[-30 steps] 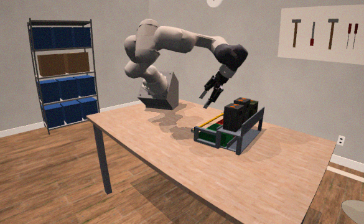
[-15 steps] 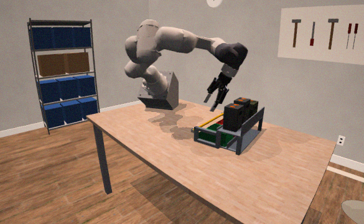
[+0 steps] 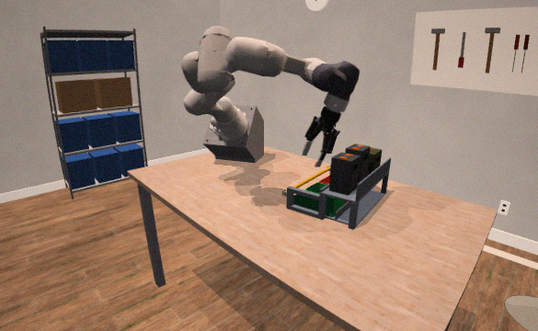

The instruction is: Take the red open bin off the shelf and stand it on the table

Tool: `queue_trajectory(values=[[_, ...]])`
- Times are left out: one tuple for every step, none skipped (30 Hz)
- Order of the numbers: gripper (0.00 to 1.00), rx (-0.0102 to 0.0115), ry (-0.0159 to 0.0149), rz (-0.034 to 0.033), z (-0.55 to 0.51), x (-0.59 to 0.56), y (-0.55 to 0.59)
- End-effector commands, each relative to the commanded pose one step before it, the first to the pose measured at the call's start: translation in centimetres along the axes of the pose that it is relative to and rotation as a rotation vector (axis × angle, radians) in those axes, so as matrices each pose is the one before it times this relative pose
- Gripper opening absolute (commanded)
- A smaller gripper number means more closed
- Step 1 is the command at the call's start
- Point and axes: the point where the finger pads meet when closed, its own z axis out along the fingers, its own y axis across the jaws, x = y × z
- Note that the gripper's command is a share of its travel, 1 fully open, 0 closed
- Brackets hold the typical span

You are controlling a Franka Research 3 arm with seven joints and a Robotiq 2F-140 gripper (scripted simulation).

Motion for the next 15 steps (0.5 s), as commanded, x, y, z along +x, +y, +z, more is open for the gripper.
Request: queue_trajectory(values=[[0.57,-0.11952,0.08064,-0.13732,-0.454,0.831,-0.072],[0.57,0.00000,0.00000,0.00000,0.000,0.000,0.000],[0.57,0.00000,0.00000,0.00000,0.000,0.000,0.000],[0.57,0.00000,0.00000,0.00000,0.000,0.000,0.000],[0.57,0.00000,0.00000,0.00000,0.000,0.000,0.000],[0.57,0.00000,0.00000,0.00000,0.000,0.000,0.000],[0.57,0.00000,0.00000,0.00000,0.000,0.000,0.000],[0.57,0.00000,0.00000,0.00000,0.000,0.000,0.000],[0.57,0.00000,0.00000,0.00000,0.000,0.000,0.000],[0.57,0.00000,0.00000,0.00000,0.000,0.000,0.000],[0.57,0.00000,0.00000,0.00000,0.000,0.000,0.000],[0.57,0.00000,0.00000,0.00000,0.000,0.000,0.000],[0.57,0.00000,0.00000,0.00000,0.000,0.000,0.000],[0.57,-0.02238,-0.00259,-0.00456,0.057,-0.397,-0.263],[0.57,-0.03195,0.01726,-0.03722,-0.048,0.096,-0.034]])
